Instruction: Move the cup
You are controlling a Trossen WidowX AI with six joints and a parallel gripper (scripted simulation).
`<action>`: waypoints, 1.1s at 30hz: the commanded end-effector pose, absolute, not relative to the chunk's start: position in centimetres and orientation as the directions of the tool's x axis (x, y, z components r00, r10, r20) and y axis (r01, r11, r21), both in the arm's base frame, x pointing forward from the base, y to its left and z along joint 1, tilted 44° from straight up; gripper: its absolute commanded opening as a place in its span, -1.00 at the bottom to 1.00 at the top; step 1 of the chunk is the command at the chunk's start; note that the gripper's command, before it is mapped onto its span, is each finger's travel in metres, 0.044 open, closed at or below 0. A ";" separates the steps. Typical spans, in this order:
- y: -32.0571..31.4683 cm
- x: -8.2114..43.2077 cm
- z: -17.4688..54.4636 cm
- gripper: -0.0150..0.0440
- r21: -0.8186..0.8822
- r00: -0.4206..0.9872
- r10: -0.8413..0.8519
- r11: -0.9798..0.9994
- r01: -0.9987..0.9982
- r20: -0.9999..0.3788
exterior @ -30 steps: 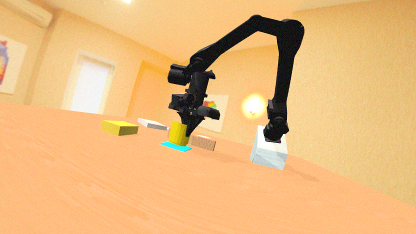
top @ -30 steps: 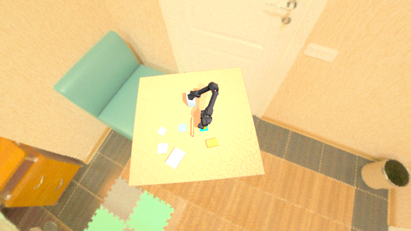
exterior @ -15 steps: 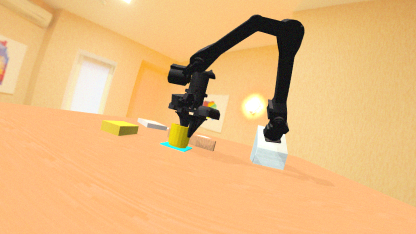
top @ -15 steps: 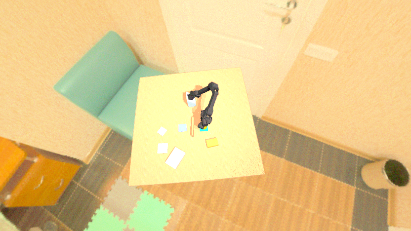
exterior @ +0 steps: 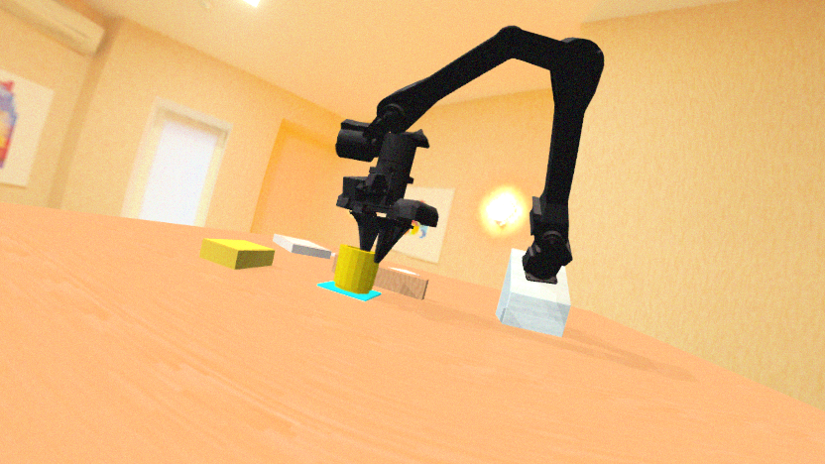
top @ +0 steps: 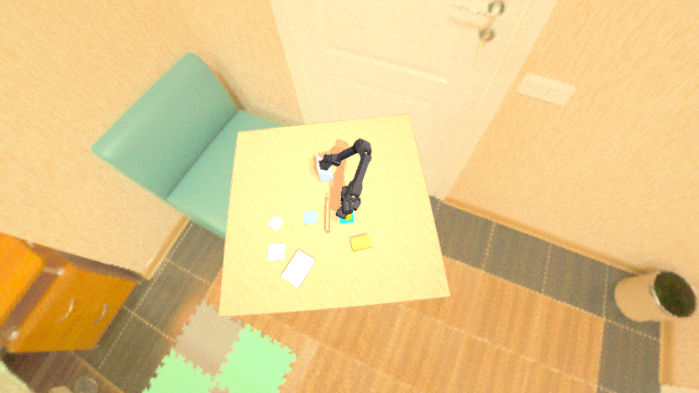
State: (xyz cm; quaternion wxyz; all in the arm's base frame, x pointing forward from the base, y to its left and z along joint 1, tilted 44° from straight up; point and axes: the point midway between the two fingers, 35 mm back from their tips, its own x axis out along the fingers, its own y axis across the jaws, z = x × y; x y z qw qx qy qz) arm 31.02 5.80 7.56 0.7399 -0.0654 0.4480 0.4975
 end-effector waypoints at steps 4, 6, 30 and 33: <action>5.1 31.0 8.3 0.01 0.346 0.104 0.678 0.493 -0.798 -0.728; 4.9 31.0 8.5 0.01 0.346 0.104 0.678 0.494 -0.798 -0.728; 3.5 30.8 9.8 0.98 0.352 0.103 0.679 0.498 -0.793 -0.727; 2.8 30.7 10.5 1.00 0.351 0.103 0.678 0.498 -0.793 -0.728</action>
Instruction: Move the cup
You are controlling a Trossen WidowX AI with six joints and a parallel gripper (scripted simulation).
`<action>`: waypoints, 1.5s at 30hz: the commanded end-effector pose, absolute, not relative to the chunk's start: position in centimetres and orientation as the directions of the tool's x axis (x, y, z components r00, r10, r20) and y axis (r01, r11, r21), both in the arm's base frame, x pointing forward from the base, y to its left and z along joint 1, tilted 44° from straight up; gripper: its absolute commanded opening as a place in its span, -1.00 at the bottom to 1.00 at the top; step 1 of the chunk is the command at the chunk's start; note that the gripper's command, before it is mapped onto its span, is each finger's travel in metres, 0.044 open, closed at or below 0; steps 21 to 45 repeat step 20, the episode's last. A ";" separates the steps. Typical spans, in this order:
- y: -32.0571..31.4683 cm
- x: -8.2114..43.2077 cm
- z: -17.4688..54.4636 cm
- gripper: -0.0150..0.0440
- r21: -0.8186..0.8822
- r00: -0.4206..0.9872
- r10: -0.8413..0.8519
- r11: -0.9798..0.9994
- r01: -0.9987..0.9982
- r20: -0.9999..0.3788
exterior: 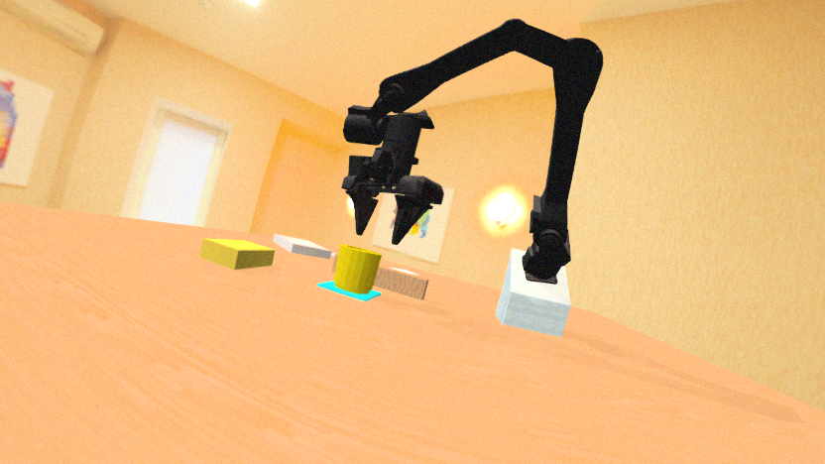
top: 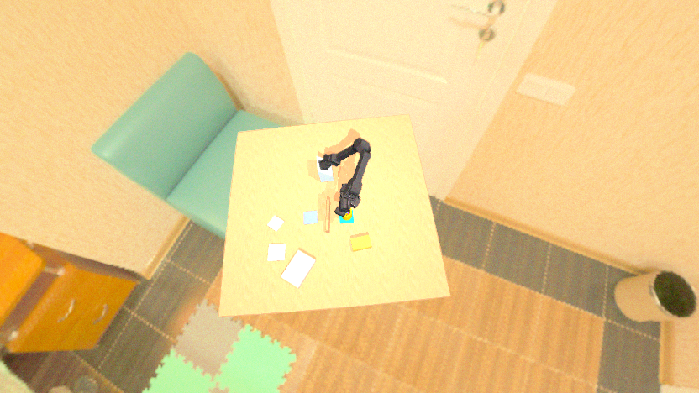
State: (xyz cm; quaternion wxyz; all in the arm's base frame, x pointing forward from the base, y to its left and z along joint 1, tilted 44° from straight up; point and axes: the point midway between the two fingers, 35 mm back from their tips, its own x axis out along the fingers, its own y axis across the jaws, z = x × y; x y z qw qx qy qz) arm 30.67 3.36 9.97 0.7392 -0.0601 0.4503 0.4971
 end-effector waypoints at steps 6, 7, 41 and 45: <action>1.2 30.6 12.1 1.00 0.350 0.103 0.677 0.497 -0.794 -0.729; 0.9 30.6 12.4 1.00 0.350 0.103 0.677 0.497 -0.794 -0.729; -0.4 30.5 13.9 1.00 0.351 0.107 0.680 0.500 -0.792 -0.725; -0.4 30.5 13.9 1.00 0.351 0.107 0.680 0.500 -0.792 -0.725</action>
